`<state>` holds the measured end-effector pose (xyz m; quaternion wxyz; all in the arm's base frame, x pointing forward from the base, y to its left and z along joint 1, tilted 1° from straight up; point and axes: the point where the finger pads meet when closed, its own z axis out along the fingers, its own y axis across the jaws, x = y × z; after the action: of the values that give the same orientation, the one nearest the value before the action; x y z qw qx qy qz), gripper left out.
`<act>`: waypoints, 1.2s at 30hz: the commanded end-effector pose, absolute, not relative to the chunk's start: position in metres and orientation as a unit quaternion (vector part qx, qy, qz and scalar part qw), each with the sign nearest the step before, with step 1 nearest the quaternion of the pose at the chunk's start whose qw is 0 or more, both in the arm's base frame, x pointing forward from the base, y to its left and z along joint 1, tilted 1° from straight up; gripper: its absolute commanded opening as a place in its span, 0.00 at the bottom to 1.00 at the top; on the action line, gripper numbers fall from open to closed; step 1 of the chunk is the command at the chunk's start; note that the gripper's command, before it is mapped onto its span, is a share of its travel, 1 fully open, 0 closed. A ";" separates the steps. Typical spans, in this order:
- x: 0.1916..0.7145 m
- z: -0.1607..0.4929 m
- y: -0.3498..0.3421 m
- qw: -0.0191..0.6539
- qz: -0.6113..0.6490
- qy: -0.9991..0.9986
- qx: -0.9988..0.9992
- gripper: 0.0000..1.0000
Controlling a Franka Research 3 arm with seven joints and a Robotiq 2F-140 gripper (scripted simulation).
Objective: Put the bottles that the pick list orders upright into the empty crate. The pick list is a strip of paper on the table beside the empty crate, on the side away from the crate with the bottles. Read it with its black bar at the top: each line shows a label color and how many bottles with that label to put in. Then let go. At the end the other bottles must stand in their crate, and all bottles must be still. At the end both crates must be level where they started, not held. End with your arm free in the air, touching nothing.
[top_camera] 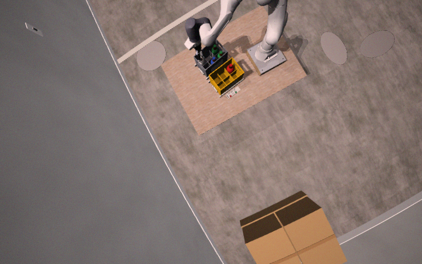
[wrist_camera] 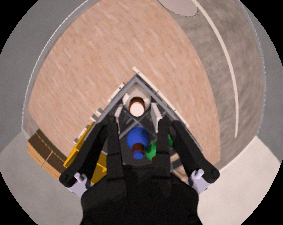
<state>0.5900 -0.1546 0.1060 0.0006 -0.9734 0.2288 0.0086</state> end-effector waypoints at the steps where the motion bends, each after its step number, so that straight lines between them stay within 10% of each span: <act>1: 0.592 0.101 -0.155 0.000 0.006 0.232 -0.973 0.38; 17: 0.592 0.101 -0.155 0.000 0.006 0.232 -0.973 0.38; 18: 0.592 0.103 -0.155 0.000 0.006 0.232 -0.973 0.00; 36: 0.592 0.103 -0.155 0.000 0.006 0.232 -0.973 0.00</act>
<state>0.5916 -0.1548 0.1025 0.0003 -0.9731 0.2303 0.0059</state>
